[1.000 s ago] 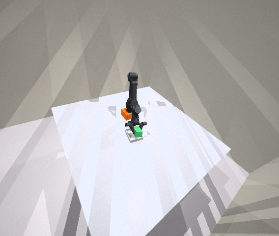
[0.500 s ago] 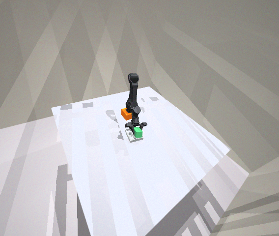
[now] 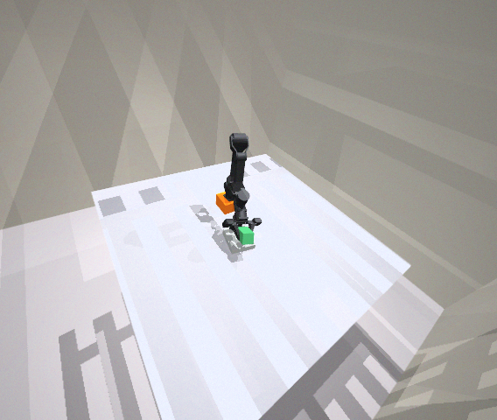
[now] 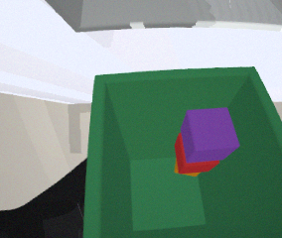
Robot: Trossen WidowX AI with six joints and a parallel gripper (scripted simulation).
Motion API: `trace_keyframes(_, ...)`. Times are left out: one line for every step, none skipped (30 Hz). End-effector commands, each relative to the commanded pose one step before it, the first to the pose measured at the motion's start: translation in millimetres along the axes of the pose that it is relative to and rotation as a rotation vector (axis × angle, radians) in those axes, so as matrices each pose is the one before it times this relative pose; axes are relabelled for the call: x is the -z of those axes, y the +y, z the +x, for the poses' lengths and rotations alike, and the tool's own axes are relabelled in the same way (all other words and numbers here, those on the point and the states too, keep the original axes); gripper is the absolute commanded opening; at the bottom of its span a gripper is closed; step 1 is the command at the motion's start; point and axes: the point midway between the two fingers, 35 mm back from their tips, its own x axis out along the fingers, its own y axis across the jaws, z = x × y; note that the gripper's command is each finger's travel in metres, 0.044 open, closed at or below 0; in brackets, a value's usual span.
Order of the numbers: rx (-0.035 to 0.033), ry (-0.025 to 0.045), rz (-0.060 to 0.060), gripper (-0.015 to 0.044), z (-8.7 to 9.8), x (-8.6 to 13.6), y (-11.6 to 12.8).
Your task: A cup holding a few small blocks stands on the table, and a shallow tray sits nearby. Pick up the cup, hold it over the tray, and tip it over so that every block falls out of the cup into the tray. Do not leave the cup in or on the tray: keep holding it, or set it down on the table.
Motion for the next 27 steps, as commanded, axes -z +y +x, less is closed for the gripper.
trace_keyframes(-0.00789,0.02119,0.0035,0.0000,-1.37,-0.28,0.78)
trace_keyframes(-0.00064,0.00610,0.0000,0.0000,-0.32,0.05,0.01)
trace_keyframes(-0.00064,0.00610,0.0000,0.0000,-0.35,0.07,0.01)
trace_keyframes(-0.00064,0.00610,0.0000,0.0000,-0.37,0.08,0.01)
trace_keyframes(-0.00065,0.00610,0.0000,0.0000,-0.40,0.09,0.01)
trace_keyframes(-0.00065,0.00610,0.0000,0.0000,-0.42,0.11,0.01)
trace_keyframes(-0.00065,0.00609,0.0000,0.0000,-0.45,0.12,0.02)
trace_keyframes(-0.00065,0.00609,0.0000,0.0000,-0.47,0.14,0.02)
trace_keyframes(-0.00061,0.00578,0.0000,0.0000,-0.46,0.14,0.02)
trace_keyframes(-0.00061,0.00578,0.0000,0.0000,-0.48,0.16,0.02)
trace_keyframes(-0.00061,0.00578,0.0000,0.0000,-0.51,0.17,0.02)
trace_keyframes(-0.00061,0.00578,0.0000,0.0000,-0.53,0.19,0.03)
trace_keyframes(-0.00061,0.00578,0.0000,0.0000,-0.55,0.20,0.03)
trace_keyframes(-0.00061,0.00578,0.0000,0.0000,-0.57,0.22,0.03)
trace_keyframes(-0.00062,0.00578,0.0000,0.0000,-0.59,0.24,0.03)
trace_keyframes(-0.00062,0.00578,0.0000,0.0000,-0.60,0.25,0.04)
trace_keyframes(-0.00062,0.00577,0.0000,0.0000,-0.62,0.27,0.04)
trace_keyframes(-0.00062,0.00577,0.0000,0.0000,-0.64,0.29,0.04)
trace_keyframes(-0.00061,0.00576,0.0000,0.0000,-0.66,0.31,0.04)
trace_keyframes(-0.00062,0.00577,0.0000,0.0000,-0.68,0.33,0.04)
trace_keyframes(-0.00062,0.00577,0.0000,0.0000,-0.69,0.35,0.05)
trace_keyframes(-0.00062,0.00577,0.0000,0.0000,-0.71,0.36,0.05)
trace_keyframes(-0.00062,0.00577,0.0000,0.0000,-0.73,0.38,0.05)
trace_keyframes(-0.00062,0.00577,0.0000,0.0000,-0.74,0.40,0.05)
trace_keyframes(-0.00062,0.00575,0.0000,0.0000,-0.75,0.42,0.06)
trace_keyframes(-0.00049,0.00459,0.0000,0.0000,-0.61,0.35,0.05)
trace_keyframes(-0.00030,0.00275,0.0000,0.0000,-0.37,0.22,0.03)
